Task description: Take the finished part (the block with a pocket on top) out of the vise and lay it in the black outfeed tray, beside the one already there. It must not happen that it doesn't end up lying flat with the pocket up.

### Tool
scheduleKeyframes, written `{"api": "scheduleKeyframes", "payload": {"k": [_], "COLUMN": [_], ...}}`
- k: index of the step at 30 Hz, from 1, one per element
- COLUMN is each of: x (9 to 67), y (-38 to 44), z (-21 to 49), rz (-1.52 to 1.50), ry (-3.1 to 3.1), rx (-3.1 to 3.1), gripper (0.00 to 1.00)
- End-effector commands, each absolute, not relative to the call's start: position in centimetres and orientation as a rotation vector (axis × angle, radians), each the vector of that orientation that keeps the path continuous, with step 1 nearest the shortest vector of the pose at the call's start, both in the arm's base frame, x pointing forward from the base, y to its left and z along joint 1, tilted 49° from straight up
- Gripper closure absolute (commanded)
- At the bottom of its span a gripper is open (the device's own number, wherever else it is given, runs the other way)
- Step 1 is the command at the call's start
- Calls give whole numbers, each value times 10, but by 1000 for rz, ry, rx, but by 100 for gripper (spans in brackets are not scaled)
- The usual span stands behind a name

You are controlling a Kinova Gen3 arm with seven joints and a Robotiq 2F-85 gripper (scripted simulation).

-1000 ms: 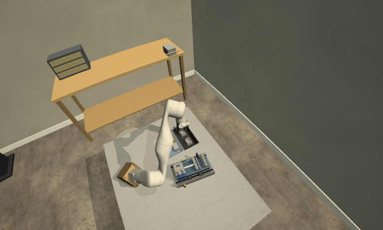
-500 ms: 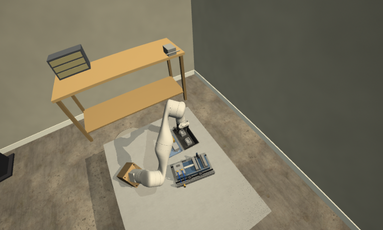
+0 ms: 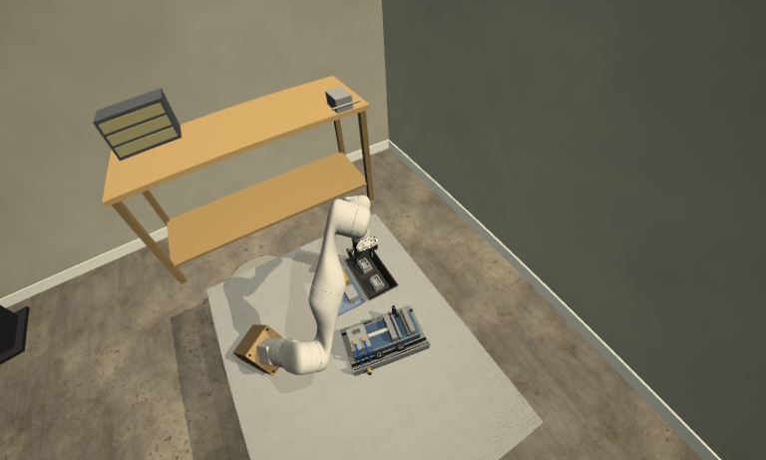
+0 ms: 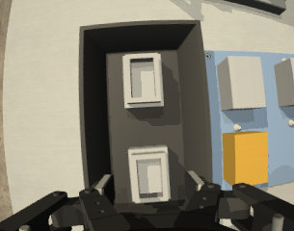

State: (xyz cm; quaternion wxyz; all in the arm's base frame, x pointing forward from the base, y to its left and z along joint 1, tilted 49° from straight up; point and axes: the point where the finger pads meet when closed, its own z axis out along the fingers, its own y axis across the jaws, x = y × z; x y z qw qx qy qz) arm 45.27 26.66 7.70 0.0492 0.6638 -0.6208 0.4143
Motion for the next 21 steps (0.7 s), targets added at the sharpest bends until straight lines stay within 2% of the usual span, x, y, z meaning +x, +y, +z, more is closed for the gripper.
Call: {"api": "scheduleKeyframes", "payload": {"k": [1,21], "x": [442,403], "y": [284,332], "z": [90,141], "rz": [1251,1250], "ry": [-1889,-1886], "rx": [2044,2057], "gripper": [33,33]}}
